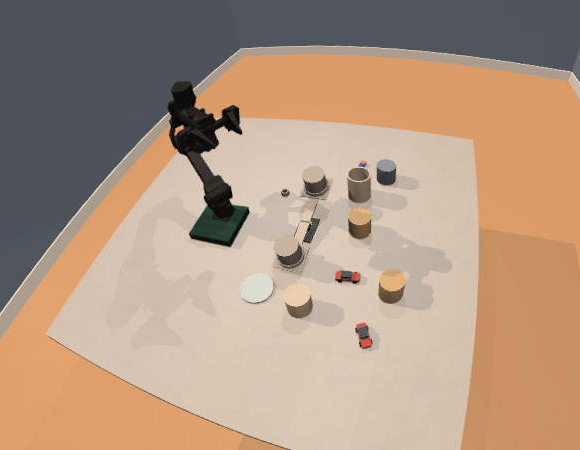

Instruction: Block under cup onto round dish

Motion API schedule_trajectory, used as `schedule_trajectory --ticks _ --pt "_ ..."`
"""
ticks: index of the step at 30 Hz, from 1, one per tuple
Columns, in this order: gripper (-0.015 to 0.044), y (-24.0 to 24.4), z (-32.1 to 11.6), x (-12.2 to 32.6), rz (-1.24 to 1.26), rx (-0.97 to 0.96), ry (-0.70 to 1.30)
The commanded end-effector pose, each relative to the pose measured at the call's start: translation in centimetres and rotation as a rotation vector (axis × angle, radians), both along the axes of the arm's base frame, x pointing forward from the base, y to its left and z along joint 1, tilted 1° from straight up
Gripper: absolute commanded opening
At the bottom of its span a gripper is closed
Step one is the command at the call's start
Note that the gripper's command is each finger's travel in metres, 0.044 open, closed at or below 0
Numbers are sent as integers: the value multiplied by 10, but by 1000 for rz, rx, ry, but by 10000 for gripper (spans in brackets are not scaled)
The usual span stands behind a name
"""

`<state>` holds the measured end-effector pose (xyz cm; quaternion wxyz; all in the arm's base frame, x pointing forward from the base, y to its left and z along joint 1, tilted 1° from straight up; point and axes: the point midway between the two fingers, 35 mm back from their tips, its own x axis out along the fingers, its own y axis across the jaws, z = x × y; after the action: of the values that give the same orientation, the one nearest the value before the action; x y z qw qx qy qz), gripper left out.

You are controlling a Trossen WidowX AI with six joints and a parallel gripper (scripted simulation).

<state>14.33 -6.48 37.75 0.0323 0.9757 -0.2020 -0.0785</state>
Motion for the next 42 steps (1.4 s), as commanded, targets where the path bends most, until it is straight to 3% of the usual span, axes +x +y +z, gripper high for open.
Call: schedule_trajectory --ticks 1,42 --pt "426 0 0 0 1 -3 2" --pt "440 26 -57 30 484 -945 544"
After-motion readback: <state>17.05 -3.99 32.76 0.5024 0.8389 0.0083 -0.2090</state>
